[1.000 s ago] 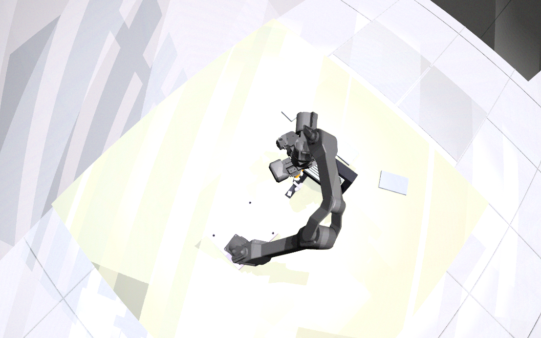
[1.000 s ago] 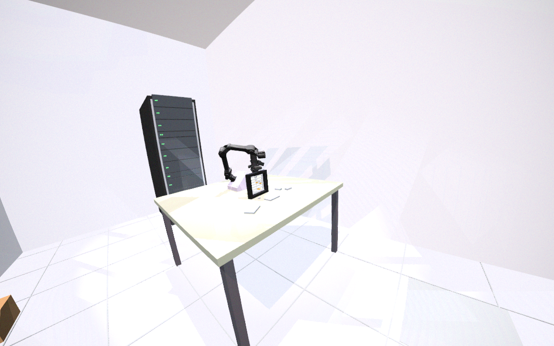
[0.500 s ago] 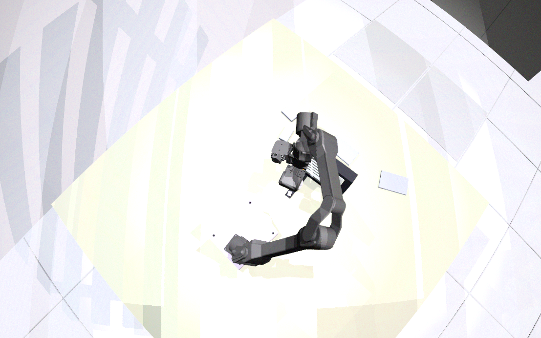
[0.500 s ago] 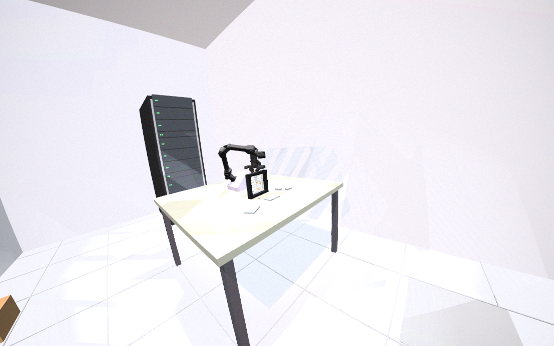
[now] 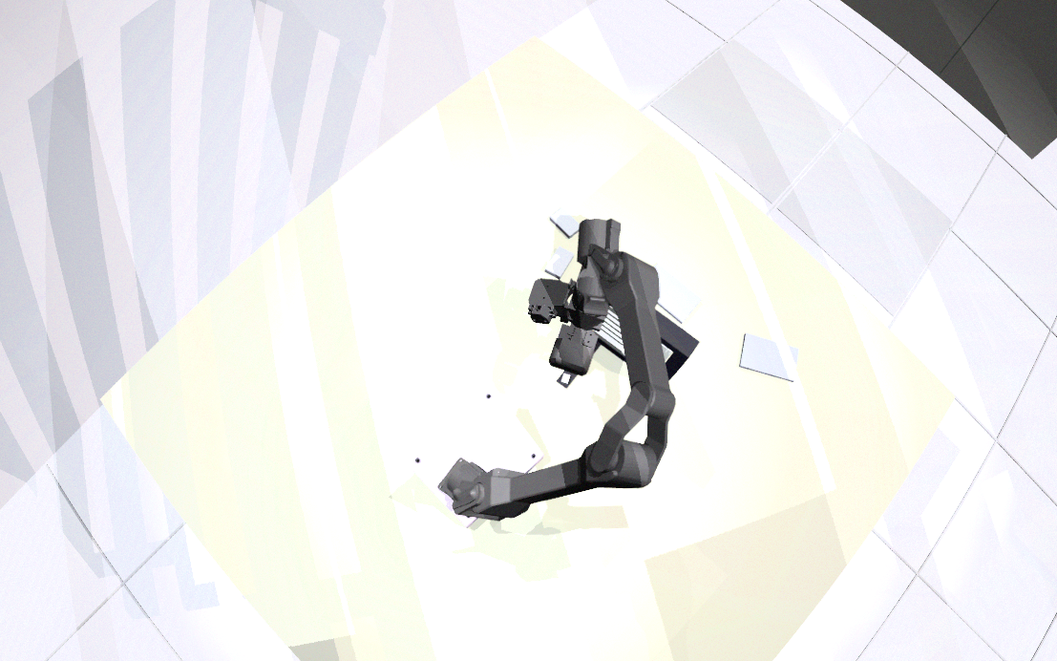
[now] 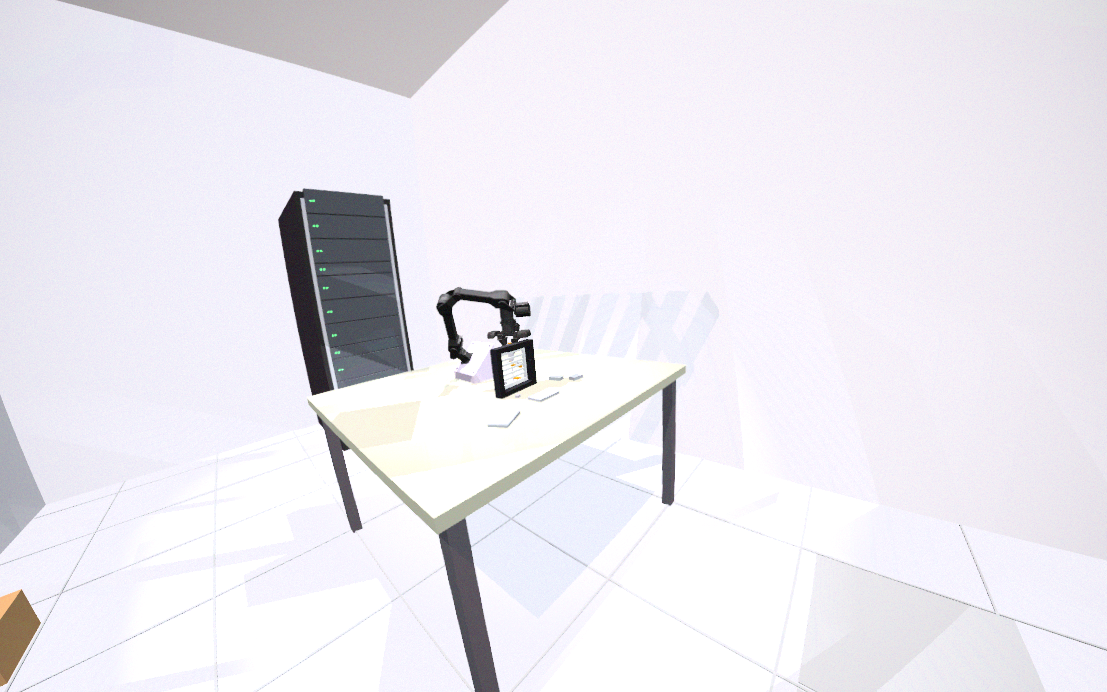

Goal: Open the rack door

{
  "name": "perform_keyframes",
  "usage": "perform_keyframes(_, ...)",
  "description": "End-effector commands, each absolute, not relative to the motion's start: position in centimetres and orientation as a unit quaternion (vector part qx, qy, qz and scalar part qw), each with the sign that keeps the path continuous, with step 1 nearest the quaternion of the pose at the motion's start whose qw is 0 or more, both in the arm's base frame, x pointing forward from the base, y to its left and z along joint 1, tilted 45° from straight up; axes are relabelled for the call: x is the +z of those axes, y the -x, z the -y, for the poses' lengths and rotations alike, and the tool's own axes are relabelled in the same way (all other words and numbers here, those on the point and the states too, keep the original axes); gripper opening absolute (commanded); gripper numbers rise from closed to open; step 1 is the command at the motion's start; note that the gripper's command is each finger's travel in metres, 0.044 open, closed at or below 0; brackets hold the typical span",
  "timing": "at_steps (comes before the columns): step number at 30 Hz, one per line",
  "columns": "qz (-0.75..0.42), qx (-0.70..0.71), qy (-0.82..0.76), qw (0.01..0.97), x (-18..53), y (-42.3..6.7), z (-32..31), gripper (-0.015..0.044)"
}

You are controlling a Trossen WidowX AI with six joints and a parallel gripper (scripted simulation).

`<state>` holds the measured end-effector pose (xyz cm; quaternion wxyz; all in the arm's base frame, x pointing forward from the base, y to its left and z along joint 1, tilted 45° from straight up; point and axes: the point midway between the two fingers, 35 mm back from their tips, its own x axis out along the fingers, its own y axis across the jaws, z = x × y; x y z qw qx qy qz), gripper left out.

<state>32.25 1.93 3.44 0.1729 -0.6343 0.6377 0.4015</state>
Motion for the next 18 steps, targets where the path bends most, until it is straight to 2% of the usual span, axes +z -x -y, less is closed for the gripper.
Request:
perform_keyframes(1,-0.634,0.405,0.638,0.162,3.47,-32.28,-1.70,0.0096)
perform_keyframes(8,-0.634,0.405,0.638,0.162,3.47,-32.28,-1.70,0.0280)
perform_keyframes(11,-0.641,0.394,0.636,0.173,3.47,-32.28,-1.70,0.0289)
perform_keyframes(18,-0.698,0.281,0.597,0.277,3.47,-32.28,-1.70,0.0289)
